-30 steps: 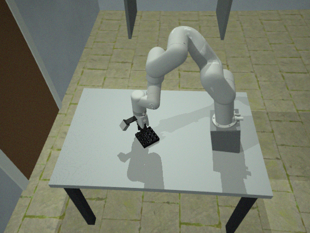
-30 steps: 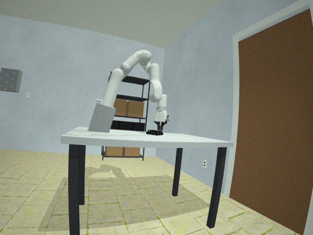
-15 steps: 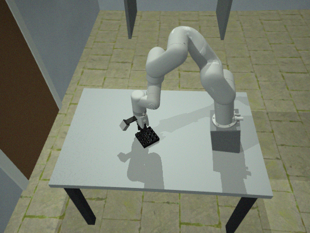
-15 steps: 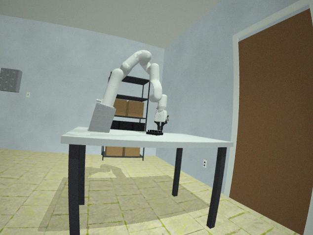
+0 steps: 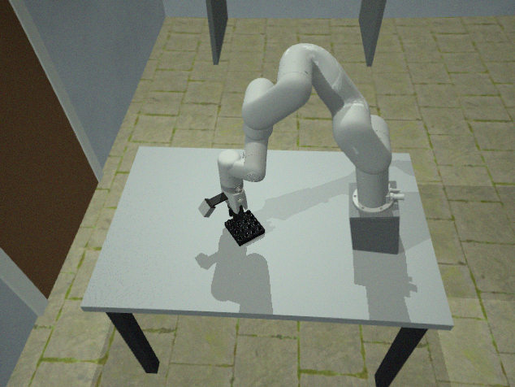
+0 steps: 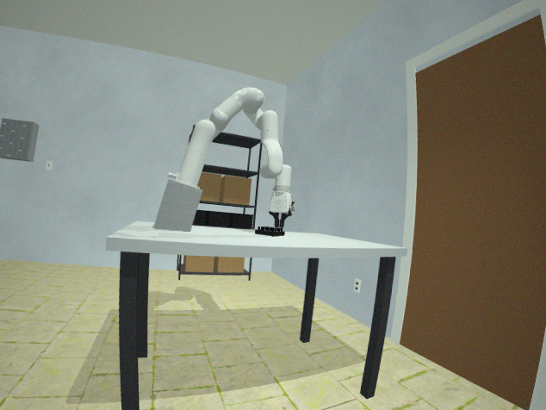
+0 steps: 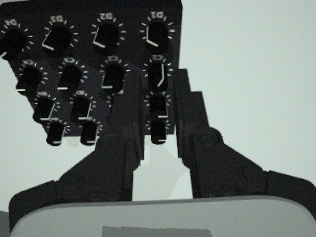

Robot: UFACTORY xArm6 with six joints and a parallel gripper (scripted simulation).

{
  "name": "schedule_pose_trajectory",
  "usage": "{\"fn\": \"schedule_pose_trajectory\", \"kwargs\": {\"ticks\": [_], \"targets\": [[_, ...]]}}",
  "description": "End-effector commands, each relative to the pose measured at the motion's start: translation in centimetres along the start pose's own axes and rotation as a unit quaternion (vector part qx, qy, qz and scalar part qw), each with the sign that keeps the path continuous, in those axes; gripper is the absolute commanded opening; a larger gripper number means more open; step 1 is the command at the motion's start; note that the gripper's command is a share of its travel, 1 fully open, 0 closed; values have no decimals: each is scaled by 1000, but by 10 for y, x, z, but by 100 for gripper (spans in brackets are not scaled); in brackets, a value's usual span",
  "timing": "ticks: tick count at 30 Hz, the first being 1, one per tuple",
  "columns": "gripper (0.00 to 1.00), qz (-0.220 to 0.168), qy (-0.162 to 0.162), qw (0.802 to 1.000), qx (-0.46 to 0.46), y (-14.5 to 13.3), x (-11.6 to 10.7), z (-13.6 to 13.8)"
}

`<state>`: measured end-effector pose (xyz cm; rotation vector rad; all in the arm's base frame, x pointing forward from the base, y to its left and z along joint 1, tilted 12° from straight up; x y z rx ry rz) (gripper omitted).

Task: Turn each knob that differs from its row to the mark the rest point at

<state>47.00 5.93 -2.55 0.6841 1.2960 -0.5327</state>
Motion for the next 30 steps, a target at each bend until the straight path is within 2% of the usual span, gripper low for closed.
{"fn": "schedule_pose_trajectory", "kwargs": {"ticks": [1, 30], "targets": [[19, 1, -1, 1000, 0, 1, 1, 1], [19, 1, -1, 1000, 0, 1, 11, 1]]}}
Point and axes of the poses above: the point where the finger pads meet when closed, its own x axis out along the fingers, its own z axis across the jaws, y = z × x, the point moved 1 cm from there along -x, back along the fingers, and after that the axes turned 4 degrees about x, right-handed, at the moved point
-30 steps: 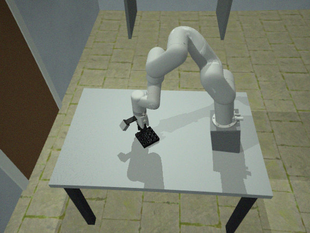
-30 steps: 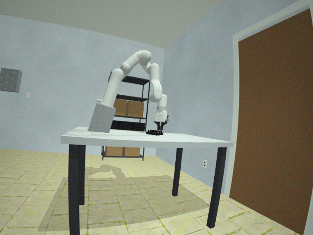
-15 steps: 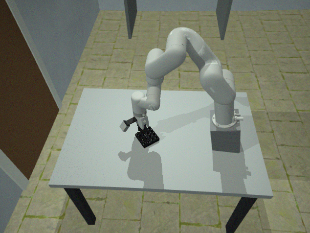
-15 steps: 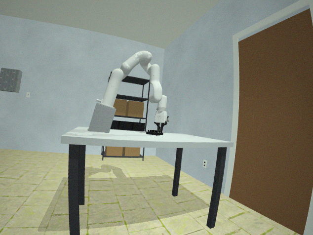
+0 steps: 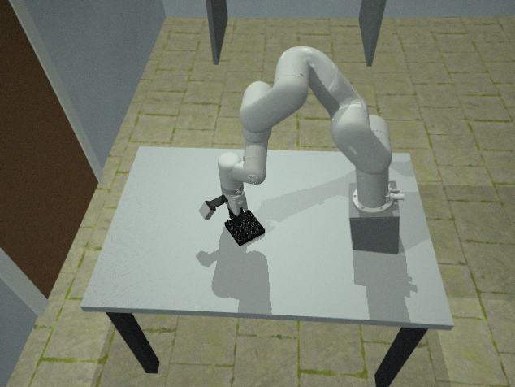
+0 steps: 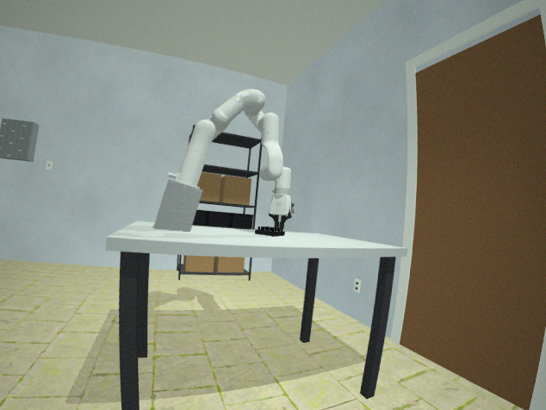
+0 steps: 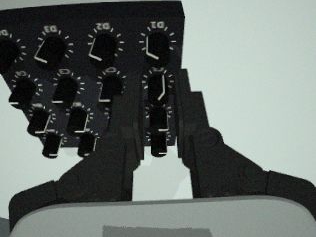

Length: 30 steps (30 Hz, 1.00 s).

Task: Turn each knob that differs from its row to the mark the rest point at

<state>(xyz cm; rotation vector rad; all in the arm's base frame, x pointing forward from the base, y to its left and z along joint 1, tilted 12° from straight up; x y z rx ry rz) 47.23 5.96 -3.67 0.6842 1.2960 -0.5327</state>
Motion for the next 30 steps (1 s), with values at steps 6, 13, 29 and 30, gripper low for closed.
{"fn": "schedule_pose_trajectory", "kwargs": {"ticks": [6, 13, 29, 30], "targets": [[19, 1, -1, 1000, 0, 1, -1, 1], [19, 1, -1, 1000, 0, 1, -1, 1], [8, 1, -1, 1000, 0, 1, -1, 1], [8, 1, -1, 1000, 0, 1, -1, 1]]}}
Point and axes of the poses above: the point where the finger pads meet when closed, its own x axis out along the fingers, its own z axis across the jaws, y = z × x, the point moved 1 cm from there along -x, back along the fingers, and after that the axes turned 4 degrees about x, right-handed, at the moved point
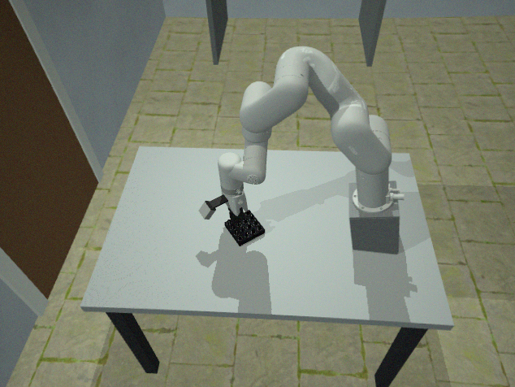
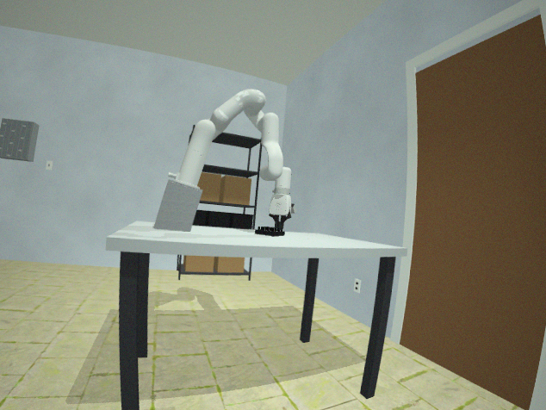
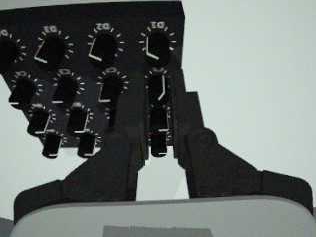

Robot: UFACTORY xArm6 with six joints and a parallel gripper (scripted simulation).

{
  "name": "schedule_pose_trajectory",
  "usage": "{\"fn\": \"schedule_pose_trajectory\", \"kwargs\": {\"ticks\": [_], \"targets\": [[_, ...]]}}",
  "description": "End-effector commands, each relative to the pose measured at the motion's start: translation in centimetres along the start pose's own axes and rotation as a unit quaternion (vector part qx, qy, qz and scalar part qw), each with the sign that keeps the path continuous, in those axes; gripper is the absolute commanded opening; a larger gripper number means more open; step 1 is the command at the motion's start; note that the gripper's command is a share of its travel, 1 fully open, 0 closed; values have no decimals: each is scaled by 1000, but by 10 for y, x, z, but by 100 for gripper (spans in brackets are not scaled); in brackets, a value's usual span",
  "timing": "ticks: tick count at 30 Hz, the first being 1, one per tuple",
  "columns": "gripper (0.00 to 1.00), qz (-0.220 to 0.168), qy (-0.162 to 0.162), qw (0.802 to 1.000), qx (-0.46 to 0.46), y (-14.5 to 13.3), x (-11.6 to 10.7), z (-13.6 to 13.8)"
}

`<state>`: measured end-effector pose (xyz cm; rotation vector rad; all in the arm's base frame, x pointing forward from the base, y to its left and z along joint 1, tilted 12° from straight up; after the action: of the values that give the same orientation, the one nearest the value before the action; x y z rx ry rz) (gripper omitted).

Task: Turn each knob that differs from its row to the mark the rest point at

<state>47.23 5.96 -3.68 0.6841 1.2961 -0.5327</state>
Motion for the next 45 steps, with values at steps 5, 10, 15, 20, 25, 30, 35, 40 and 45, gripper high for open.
{"fn": "schedule_pose_trajectory", "kwargs": {"ticks": [5, 10, 15, 20, 25, 30, 35, 40, 45], "targets": [[8, 1, -1, 1000, 0, 1, -1, 1], [8, 1, -1, 1000, 0, 1, -1, 1], [8, 1, -1, 1000, 0, 1, -1, 1], [8, 1, -1, 1000, 0, 1, -1, 1], [8, 1, -1, 1000, 0, 1, -1, 1], [8, 1, -1, 1000, 0, 1, -1, 1], [8, 1, -1, 1000, 1, 1, -1, 1], [8, 1, -1, 1000, 4, 1, -1, 1], [8, 1, -1, 1000, 13, 1, -1, 1]]}}
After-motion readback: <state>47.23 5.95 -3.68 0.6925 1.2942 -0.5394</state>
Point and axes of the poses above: the point where the finger pads meet when closed, its own x axis out along the fingers, its own z axis across the jaws, y = z × x, the point moved 1 cm from there along -x, back along the fingers, and after that the axes turned 4 degrees about x, right-handed, at the moved point
